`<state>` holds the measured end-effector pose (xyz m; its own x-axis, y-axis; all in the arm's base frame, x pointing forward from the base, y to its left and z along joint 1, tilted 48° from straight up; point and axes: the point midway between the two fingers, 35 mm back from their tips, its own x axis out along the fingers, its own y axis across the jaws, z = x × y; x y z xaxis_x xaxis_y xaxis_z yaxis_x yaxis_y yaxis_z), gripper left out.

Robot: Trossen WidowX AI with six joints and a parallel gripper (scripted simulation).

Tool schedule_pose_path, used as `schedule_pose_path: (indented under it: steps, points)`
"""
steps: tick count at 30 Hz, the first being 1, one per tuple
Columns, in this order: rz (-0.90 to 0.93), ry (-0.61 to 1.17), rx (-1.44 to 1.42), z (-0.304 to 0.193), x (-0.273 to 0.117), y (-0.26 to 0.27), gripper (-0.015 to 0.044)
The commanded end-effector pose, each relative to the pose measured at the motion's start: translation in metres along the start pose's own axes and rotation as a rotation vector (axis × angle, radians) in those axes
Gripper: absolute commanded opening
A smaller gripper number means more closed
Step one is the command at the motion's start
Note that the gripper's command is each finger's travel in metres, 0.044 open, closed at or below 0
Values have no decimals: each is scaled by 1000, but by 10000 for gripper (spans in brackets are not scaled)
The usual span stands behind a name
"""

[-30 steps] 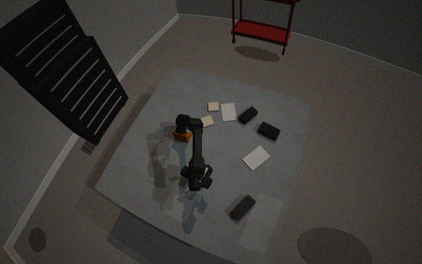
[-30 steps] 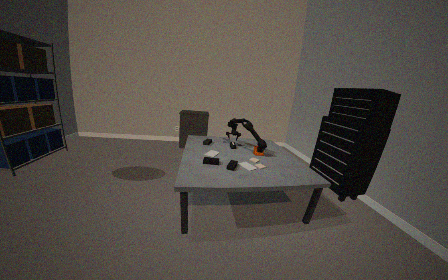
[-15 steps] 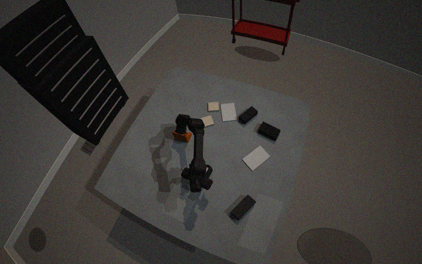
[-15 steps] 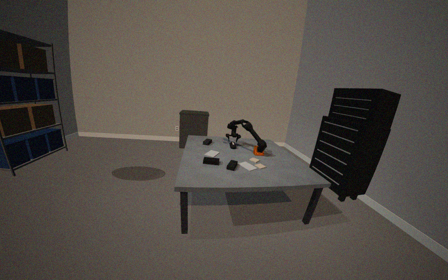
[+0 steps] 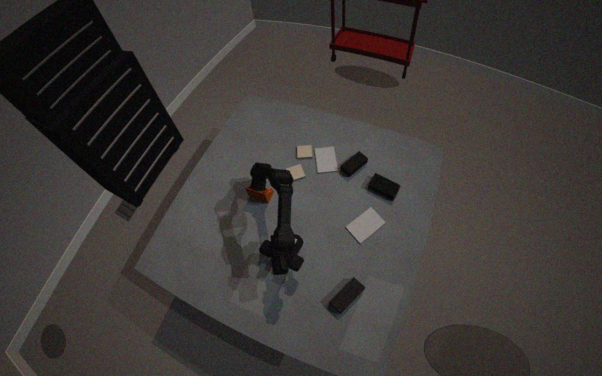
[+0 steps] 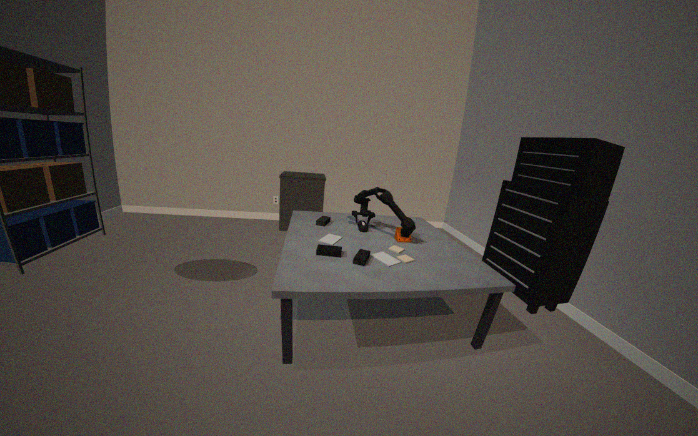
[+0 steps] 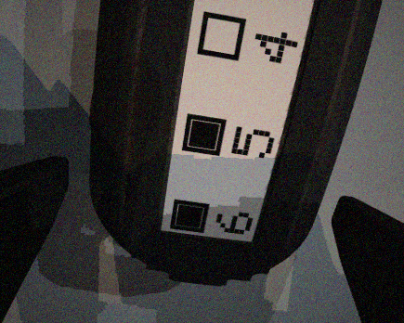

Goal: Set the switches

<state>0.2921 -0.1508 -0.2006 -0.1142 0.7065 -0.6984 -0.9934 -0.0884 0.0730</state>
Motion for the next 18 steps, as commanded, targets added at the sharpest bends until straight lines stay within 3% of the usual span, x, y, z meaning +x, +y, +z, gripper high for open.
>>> schedule_pose_path:
  steps: [1, 18]
  points:
    - [-2, -6, 7, 1, 3, 1, 335]
    - [-2, -5, 7, 1, 2, 1, 327]
